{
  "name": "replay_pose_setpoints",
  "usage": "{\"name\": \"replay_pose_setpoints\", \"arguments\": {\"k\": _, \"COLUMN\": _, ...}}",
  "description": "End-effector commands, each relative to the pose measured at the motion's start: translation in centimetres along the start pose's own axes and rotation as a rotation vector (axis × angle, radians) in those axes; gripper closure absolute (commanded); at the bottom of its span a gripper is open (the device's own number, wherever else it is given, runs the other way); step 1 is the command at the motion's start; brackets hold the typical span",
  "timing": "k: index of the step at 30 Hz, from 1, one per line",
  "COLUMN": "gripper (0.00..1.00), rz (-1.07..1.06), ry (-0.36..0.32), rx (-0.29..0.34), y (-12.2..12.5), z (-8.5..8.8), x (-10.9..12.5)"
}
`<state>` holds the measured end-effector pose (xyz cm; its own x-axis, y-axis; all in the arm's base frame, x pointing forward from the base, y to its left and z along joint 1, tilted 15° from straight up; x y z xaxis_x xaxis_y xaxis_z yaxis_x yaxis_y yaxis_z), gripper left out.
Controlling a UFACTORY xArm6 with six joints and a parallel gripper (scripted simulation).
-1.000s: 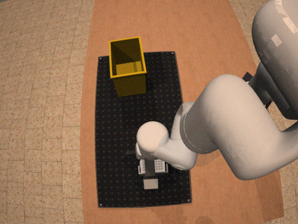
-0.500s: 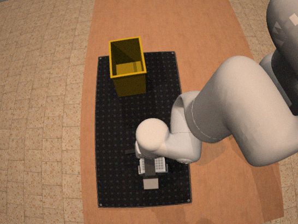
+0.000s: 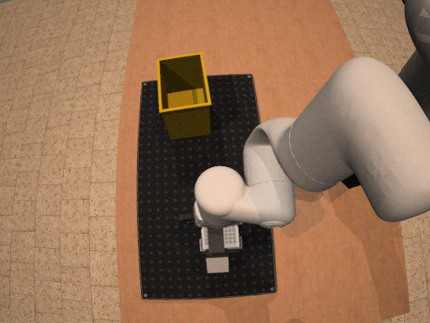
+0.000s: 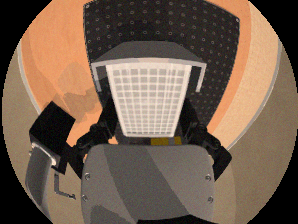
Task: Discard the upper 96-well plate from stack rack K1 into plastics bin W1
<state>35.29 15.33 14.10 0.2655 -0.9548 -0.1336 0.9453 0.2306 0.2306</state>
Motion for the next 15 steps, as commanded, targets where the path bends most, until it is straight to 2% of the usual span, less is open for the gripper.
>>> {"name": "replay_pose_setpoints", "arguments": {"k": 1, "gripper": 1.00, "rz": 0.000, "ry": -0.001, "rx": 0.002, "y": 0.1, "z": 0.8, "x": -0.1}}
{"name": "replay_pose_setpoints", "arguments": {"k": 15, "gripper": 1.00, "rz": 0.000, "ry": -0.001, "rx": 0.002, "y": 0.1, "z": 2.8, "x": -0.1}}
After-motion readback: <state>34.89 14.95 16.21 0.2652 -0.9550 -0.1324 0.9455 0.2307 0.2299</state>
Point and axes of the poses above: the point where the finger pads meet when closed, its own z axis back along the fingers, its own y axis across the jaws, x = y × z, the point moved 10 cm from there along z, back along the fingers, and after that the axes turned 12 degrees about z, right-handed, at the moved point
